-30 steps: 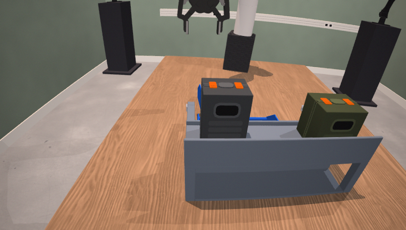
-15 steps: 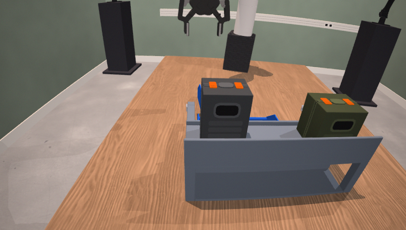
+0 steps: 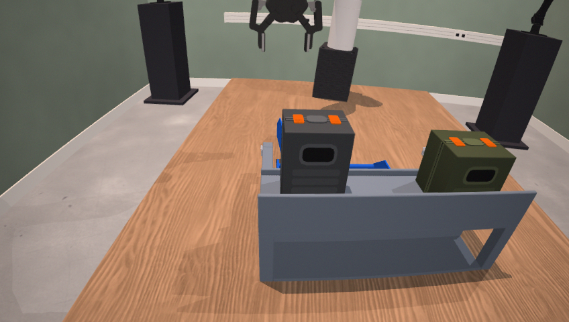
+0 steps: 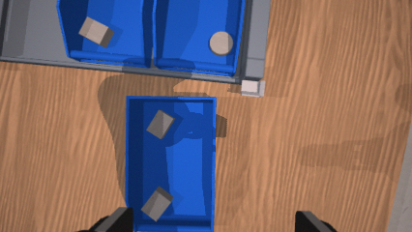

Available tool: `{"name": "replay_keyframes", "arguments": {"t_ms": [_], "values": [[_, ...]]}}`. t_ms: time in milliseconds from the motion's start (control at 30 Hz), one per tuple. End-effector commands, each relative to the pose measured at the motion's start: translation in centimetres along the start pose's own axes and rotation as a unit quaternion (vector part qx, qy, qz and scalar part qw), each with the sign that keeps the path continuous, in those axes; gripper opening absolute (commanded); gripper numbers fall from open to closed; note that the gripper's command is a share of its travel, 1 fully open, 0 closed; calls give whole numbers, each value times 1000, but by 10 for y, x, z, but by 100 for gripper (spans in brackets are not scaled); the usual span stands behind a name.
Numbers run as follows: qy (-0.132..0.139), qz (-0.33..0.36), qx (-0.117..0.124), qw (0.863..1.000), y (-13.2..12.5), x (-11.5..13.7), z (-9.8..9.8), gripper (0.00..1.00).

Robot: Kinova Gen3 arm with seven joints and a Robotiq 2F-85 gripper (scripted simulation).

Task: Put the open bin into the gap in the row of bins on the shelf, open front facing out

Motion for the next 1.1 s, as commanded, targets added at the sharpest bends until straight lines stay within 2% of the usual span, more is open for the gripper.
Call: {"name": "replay_keyframes", "arguments": {"t_ms": [0,433,600,1000,1067], "values": [[1,0,0,1000,0,0,-2,100],[1,0,0,1000,0,1,-2,100],[1,0,0,1000,1,1,53,100],[1,0,0,1000,1,1,53,100],[1,0,-1,1000,1,1,71,100]]}}
Point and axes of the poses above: the point where the finger pads meet when closed, its own z axis out along the fingers, its own y axis across the jaws, x = y × z, the point moved 2 cm from there along -z, back along the fingers, and after that the axes turned 12 degrees about z, right-handed, at the moved point
